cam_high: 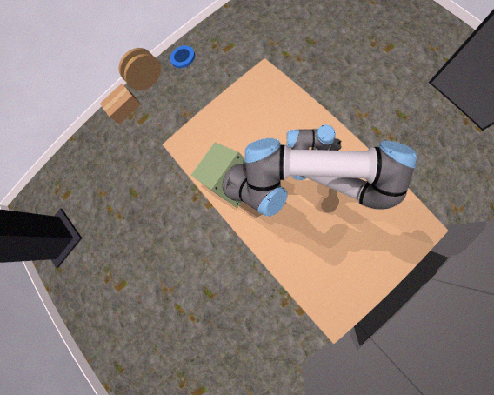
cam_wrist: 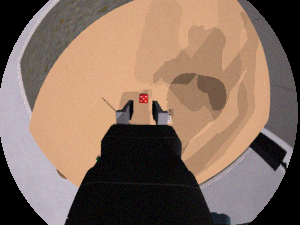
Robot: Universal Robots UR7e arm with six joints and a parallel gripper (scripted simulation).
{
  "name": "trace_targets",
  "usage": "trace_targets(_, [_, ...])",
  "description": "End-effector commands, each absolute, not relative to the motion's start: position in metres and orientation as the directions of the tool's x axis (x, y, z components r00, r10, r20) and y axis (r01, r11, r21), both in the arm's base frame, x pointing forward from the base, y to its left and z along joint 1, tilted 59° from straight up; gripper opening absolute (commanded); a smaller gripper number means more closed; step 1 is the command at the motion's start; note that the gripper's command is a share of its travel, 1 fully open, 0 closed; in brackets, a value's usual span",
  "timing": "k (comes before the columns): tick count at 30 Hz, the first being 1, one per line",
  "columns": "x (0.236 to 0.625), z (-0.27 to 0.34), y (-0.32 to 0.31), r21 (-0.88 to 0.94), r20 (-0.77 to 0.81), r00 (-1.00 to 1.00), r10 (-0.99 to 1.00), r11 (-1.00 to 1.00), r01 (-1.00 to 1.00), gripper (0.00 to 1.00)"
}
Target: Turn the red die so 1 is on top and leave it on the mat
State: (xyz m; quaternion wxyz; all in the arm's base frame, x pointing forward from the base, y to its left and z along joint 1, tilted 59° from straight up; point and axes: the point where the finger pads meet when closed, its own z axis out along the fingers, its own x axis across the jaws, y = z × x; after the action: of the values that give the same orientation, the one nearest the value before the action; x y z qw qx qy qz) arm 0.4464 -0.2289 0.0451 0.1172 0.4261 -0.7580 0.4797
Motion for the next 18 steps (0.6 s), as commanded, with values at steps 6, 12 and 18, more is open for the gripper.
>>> trace_targets(6, [0.4470, 0.0443, -0.2305, -0.628, 0.586, -0.609, -0.534, 0.176, -0.758, 0.70])
trace_targets(12, [0.4476, 0.0429, -0.2328, -0.628, 0.586, -0.609, -0.534, 0.176, -0.758, 0.70])
trace_targets(18, [0.4491, 0.0395, -0.2384, -0.628, 0.586, -0.609, -0.534, 0.176, -0.758, 0.70])
